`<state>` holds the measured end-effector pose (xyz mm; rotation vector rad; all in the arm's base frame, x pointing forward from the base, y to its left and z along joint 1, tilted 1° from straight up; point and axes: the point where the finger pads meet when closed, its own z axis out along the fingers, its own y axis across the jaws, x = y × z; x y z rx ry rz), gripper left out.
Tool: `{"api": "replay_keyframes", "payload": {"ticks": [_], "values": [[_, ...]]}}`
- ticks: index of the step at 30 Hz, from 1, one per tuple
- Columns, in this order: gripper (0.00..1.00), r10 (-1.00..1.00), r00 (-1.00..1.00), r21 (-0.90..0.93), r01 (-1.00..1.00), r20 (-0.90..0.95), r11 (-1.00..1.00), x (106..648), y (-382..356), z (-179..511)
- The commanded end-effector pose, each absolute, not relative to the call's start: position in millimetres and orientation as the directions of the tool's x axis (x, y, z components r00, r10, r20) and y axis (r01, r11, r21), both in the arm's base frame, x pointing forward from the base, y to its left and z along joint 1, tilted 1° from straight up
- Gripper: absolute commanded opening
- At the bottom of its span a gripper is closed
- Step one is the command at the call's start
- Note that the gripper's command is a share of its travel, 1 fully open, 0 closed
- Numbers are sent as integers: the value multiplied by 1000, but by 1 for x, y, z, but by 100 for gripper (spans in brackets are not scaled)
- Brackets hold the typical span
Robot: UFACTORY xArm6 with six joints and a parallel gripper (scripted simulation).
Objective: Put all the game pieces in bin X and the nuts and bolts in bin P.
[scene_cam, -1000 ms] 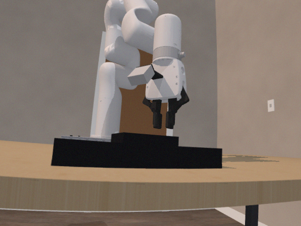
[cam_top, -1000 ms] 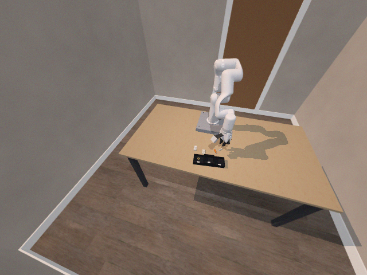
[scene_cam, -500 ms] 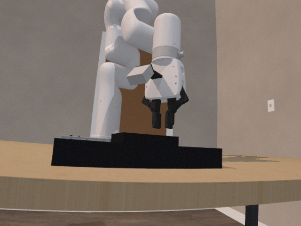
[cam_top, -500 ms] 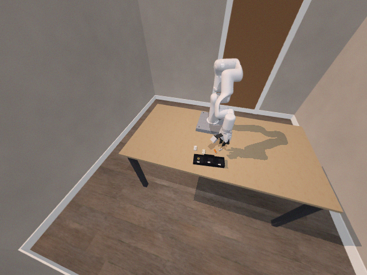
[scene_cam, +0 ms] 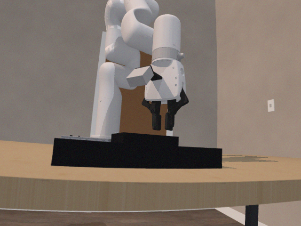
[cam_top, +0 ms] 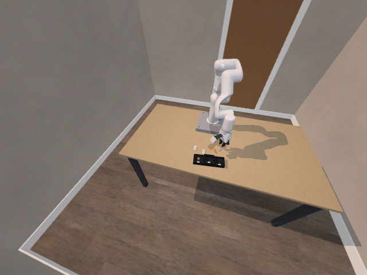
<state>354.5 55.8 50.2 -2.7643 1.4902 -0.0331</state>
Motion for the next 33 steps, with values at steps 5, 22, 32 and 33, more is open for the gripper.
{"api": "replay_keyframes", "payload": {"ticks": [5, 22, 32, 33], "values": [[29, -835, 549, -11, -835, 18, -550, 356, 55, 20], [29, -835, 549, -11, -835, 18, -550, 357, 55, -12], [29, -835, 549, -11, -835, 18, -550, 356, 55, -18], [29, -835, 549, -11, -835, 18, -550, 356, 55, -18]]}}
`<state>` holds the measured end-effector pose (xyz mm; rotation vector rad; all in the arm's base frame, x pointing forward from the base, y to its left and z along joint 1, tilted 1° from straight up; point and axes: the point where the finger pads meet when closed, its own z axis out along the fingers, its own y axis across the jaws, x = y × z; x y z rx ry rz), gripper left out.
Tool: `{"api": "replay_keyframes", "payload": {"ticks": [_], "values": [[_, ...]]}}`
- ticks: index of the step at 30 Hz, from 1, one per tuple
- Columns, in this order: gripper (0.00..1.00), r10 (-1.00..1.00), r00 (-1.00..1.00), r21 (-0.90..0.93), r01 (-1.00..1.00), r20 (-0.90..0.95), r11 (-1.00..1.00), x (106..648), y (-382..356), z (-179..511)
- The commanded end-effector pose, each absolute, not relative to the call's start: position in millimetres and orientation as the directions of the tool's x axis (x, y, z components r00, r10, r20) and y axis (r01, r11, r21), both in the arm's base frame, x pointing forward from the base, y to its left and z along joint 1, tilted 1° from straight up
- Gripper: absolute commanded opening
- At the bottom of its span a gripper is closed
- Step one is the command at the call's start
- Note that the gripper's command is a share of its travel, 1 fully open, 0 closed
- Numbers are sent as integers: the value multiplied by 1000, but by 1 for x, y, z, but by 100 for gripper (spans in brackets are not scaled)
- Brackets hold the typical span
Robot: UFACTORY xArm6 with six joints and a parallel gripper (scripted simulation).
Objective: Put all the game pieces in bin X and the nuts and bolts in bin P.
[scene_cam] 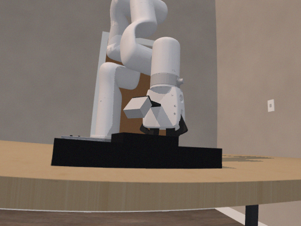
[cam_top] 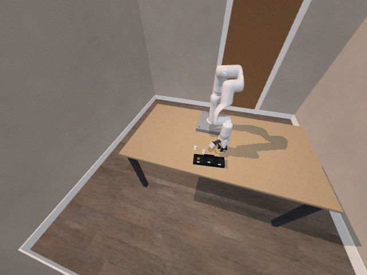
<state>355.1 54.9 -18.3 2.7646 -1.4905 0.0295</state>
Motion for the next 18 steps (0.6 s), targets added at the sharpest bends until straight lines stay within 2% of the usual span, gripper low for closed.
{"api": "replay_keyframes", "payload": {"ticks": [1, 4, 5, 18], "values": [[29, -835, 549, -11, -835, 18, -550, 356, 55, -18], [29, -835, 549, -11, -835, 18, -550, 356, 55, -18], [0, -835, 549, -11, -835, 18, -550, 356, 55, -18], [0, -835, 549, -11, -835, 18, -550, 356, 55, -17]]}}
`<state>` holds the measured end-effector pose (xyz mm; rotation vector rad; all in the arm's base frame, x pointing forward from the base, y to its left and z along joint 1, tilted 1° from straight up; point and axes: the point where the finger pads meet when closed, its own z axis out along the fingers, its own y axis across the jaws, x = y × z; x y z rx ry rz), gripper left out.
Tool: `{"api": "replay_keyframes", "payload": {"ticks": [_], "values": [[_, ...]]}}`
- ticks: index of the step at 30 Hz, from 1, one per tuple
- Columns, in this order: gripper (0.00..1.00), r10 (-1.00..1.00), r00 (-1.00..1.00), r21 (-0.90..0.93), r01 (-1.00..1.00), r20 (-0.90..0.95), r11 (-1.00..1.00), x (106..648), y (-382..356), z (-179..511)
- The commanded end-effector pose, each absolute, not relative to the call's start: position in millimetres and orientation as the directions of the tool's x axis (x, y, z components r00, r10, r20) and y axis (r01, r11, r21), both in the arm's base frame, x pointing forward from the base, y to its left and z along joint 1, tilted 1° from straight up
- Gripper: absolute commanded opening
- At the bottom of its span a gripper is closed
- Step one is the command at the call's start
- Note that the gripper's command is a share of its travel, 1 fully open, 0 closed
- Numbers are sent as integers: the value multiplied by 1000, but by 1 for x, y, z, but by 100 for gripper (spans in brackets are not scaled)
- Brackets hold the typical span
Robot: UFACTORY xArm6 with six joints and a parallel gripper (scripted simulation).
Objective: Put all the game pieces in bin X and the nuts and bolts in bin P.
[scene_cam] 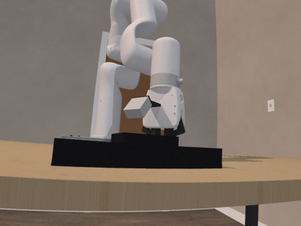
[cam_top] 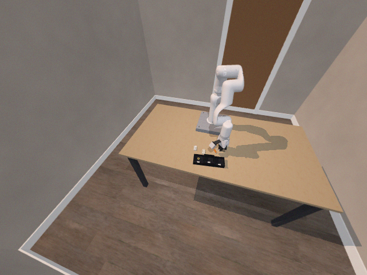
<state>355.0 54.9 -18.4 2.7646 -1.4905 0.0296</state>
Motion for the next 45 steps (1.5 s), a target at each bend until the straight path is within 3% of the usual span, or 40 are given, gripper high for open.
{"api": "replay_keyframes", "payload": {"ticks": [1, 18, 45], "values": [[0, -835, 549, -11, -835, 18, -550, 356, 55, -17], [0, -835, 549, -11, -835, 18, -550, 356, 55, -17], [0, -835, 549, -12, -835, 18, -550, 355, 56, 43]]}}
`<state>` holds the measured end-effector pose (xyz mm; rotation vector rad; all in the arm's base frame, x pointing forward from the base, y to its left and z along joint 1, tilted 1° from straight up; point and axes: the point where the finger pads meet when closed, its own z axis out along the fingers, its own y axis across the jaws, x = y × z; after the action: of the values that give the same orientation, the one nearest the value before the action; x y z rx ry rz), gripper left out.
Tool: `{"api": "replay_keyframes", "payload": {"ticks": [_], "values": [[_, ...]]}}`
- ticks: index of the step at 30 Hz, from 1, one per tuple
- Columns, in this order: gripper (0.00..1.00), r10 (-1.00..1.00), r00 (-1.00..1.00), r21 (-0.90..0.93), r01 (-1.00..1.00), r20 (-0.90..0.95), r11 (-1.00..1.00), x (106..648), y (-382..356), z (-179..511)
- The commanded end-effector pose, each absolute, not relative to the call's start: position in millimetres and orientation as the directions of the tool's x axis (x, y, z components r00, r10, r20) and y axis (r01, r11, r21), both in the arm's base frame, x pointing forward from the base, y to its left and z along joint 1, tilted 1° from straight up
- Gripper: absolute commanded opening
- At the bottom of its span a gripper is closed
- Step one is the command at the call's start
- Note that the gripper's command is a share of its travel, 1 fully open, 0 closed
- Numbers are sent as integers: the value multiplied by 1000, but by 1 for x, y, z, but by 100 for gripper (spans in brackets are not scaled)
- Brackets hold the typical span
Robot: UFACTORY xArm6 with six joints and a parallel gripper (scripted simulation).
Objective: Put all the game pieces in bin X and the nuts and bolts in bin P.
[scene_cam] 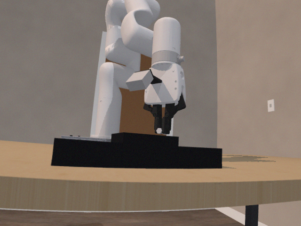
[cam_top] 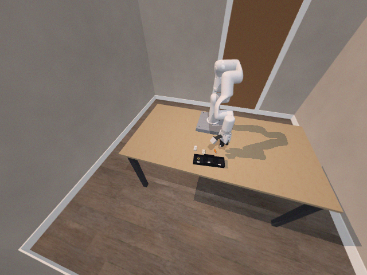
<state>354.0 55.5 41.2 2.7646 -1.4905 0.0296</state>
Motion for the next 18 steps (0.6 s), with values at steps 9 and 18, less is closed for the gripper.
{"api": "replay_keyframes", "payload": {"ticks": [9, 18], "values": [[0, -835, 549, -12, -835, 18, -550, 355, 56, 47], [0, -835, 549, -12, -835, 18, -550, 361, 46, 52]]}}
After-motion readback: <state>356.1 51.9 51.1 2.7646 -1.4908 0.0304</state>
